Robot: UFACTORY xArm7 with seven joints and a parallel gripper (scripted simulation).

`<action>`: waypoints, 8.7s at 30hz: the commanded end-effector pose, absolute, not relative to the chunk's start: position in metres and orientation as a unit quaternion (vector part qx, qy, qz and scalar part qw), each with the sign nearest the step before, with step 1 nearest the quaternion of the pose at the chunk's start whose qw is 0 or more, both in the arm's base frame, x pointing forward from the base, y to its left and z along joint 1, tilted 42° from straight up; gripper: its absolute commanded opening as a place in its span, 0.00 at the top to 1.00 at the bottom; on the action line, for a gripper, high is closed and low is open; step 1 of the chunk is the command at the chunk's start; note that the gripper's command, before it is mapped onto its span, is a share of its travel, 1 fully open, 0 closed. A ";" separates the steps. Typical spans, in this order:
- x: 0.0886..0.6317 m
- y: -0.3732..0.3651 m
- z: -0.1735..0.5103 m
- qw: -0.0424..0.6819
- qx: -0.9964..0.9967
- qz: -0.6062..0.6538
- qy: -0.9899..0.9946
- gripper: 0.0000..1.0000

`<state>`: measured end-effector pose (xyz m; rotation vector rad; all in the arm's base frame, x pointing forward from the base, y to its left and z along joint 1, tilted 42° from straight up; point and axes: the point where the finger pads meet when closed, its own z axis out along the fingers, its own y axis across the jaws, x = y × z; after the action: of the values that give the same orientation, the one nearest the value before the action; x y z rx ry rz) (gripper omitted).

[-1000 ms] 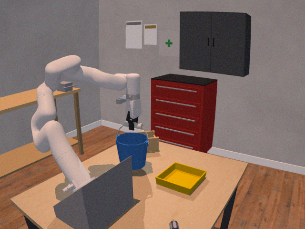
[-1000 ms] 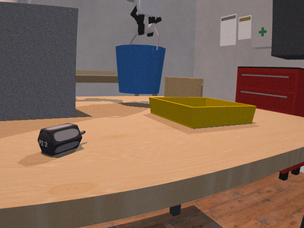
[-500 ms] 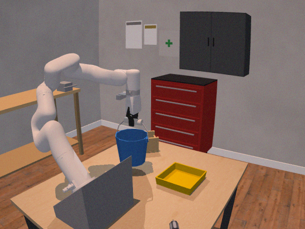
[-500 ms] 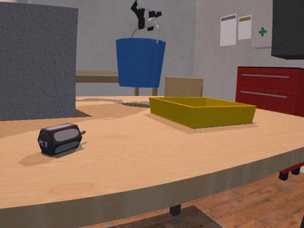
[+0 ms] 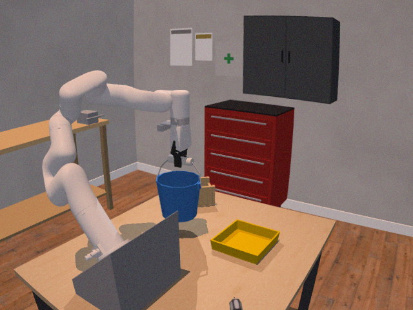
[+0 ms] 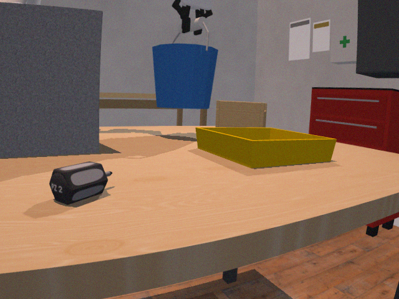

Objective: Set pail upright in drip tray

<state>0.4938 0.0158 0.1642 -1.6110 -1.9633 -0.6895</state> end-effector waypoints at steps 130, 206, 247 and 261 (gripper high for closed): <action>0.508 -0.036 0.130 0.249 -0.594 -0.255 -0.721 1.00; 0.548 -0.182 -0.004 0.249 -0.594 -0.255 -0.721 1.00; 0.555 -0.208 -0.027 0.249 -0.594 -0.255 -0.721 1.00; 0.555 -0.210 -0.028 0.249 -0.594 -0.255 -0.721 1.00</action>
<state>0.5543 -0.2066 -0.0300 -1.6122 -1.9611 -0.6939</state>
